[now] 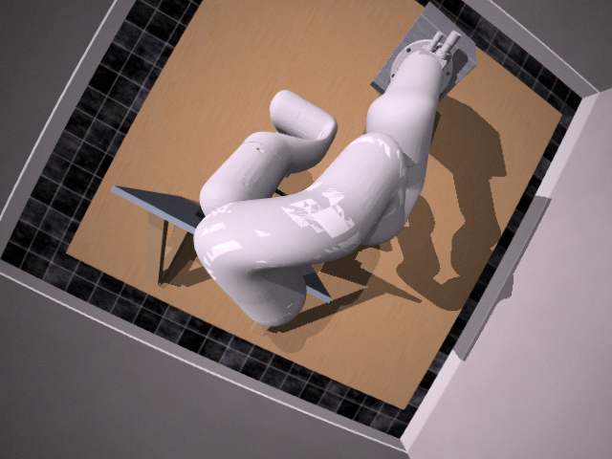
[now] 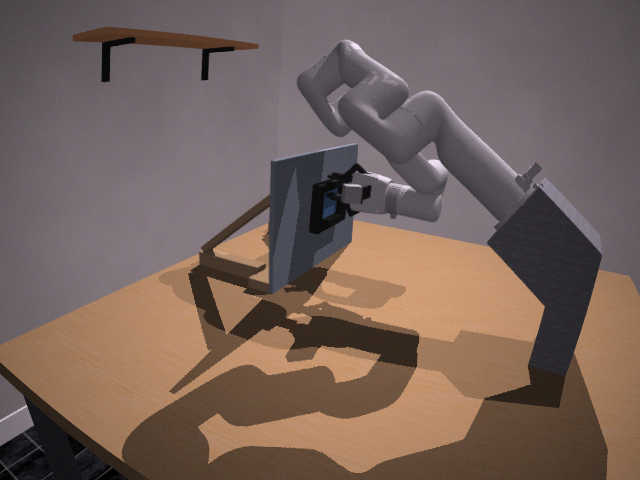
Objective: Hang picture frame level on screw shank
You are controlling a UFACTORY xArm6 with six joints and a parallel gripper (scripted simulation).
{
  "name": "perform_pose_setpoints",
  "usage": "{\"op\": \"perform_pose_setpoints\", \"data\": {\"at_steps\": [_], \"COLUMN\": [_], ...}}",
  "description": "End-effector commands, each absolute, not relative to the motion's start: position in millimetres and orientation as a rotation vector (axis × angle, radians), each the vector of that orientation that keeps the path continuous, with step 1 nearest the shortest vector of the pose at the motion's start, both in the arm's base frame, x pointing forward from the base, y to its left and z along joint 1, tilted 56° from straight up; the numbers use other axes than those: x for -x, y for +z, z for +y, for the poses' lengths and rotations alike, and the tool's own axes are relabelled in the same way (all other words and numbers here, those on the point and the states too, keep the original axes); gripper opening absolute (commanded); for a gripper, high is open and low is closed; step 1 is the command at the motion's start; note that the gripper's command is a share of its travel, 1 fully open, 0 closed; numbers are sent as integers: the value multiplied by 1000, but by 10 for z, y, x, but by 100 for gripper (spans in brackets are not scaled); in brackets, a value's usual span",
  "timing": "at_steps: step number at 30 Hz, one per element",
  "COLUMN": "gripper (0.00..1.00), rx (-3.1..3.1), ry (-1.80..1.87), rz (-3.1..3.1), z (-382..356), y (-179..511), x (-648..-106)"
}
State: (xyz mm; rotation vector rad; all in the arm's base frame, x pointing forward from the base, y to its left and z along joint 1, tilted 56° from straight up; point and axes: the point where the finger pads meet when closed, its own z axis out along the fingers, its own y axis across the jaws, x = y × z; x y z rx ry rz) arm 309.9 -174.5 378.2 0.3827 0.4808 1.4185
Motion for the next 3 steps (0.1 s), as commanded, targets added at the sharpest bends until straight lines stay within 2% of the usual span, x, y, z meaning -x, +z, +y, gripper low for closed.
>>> {"op": "perform_pose_setpoints", "data": {"at_steps": [1,3], "gripper": [50,50], "rx": [-382,-382], "ry": [1418,1418], "rz": [480,481], "z": [-1746,-1747], "y": [3744,3725], "x": [-3071,-3059]}}
